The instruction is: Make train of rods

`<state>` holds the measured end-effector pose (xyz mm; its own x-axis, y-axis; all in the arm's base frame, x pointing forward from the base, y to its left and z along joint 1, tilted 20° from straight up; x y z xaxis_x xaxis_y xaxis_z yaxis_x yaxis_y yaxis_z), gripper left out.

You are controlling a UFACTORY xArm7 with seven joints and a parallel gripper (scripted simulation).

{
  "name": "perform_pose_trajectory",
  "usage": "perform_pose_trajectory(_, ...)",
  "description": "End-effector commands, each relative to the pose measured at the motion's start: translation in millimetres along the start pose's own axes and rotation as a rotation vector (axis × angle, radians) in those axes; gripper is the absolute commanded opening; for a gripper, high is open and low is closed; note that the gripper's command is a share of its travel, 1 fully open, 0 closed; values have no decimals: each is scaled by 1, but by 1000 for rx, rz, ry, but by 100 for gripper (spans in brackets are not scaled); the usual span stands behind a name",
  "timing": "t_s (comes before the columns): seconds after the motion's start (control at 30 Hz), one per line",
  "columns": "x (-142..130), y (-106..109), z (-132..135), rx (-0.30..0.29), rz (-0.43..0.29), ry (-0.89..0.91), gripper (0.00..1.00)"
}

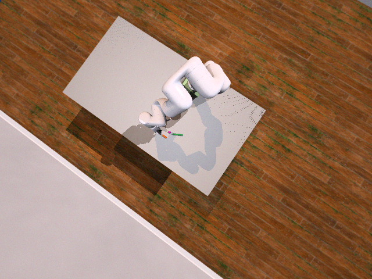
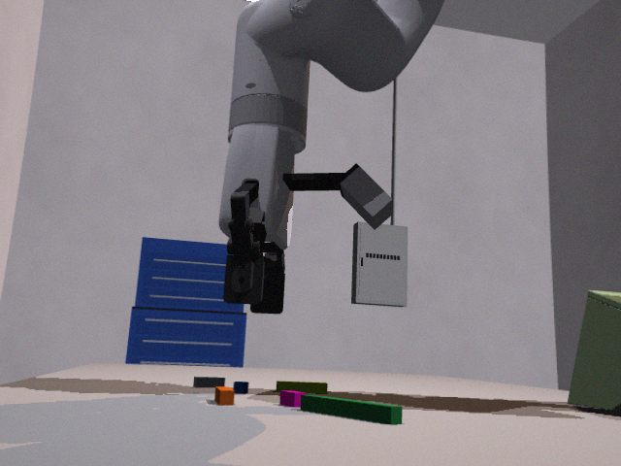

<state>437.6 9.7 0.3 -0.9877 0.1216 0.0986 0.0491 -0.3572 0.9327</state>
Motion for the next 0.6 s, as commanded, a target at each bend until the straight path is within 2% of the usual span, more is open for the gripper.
perform_pose_trajectory(0.0, -9, 3, -16, 12, 3, -167, 100)
perform_pose_trajectory(0.17, -11, 4, -22, 14, 2, -230, 100)
perform_pose_trajectory(0.2, -11, 4, -22, 14, 2, -230, 24)
perform_pose_trajectory(0.57, -11, 4, -22, 14, 2, -230, 24)
Point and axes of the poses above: the point where the finger pads meet when closed, its own y axis back along the fingers, its own z axis across the jaws, x = y × z, the point moved 3 cm from there along y, back along the fingers, and after that the axes turned 5 degrees about y, right-handed, at the moved point
